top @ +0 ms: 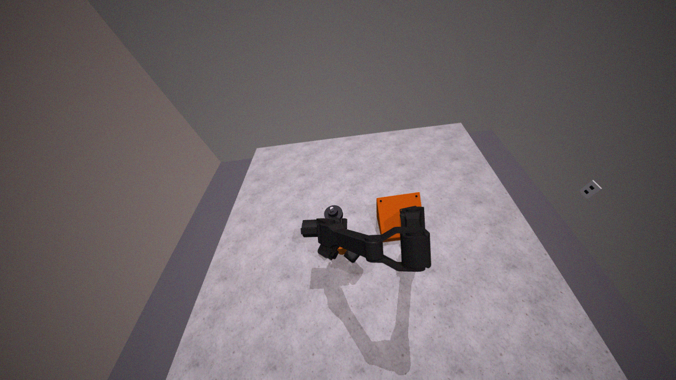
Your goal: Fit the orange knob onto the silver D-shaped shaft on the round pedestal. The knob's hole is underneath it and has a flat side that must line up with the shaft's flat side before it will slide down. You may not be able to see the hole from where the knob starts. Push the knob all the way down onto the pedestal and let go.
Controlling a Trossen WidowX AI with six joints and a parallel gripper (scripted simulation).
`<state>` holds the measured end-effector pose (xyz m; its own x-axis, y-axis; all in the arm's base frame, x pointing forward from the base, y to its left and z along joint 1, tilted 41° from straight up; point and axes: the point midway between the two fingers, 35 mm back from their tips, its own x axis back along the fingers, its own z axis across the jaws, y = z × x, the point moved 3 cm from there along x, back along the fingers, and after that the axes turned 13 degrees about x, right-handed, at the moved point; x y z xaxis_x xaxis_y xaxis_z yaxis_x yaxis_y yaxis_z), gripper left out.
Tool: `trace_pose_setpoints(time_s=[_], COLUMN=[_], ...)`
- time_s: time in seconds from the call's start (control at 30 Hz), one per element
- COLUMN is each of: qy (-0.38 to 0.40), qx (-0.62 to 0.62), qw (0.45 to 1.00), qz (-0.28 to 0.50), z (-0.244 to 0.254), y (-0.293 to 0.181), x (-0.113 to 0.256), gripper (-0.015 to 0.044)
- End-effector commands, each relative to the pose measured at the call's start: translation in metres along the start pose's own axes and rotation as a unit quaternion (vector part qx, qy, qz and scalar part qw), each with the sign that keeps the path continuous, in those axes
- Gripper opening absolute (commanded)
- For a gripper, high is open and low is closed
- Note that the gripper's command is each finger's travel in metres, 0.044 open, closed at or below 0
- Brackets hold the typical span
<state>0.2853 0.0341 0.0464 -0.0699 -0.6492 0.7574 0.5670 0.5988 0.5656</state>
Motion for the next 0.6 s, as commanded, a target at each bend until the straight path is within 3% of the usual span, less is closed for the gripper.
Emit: trace_pose_setpoints(time_s=[0.0, 0.17, 0.37, 0.57], qy=[0.001, 0.001, 0.001, -0.001], qx=[-0.002, -0.002, -0.002, -0.002], qw=[1.000, 1.000, 1.000, 1.000], qz=[-0.002, -0.002, -0.002, 0.000], z=[0.000, 0.000, 0.000, -0.005], y=[0.000, 0.000, 0.000, 0.001], x=[-0.001, -0.001, -0.001, 0.019], gripper=[0.0309, 0.0177, 0.0138, 0.0000])
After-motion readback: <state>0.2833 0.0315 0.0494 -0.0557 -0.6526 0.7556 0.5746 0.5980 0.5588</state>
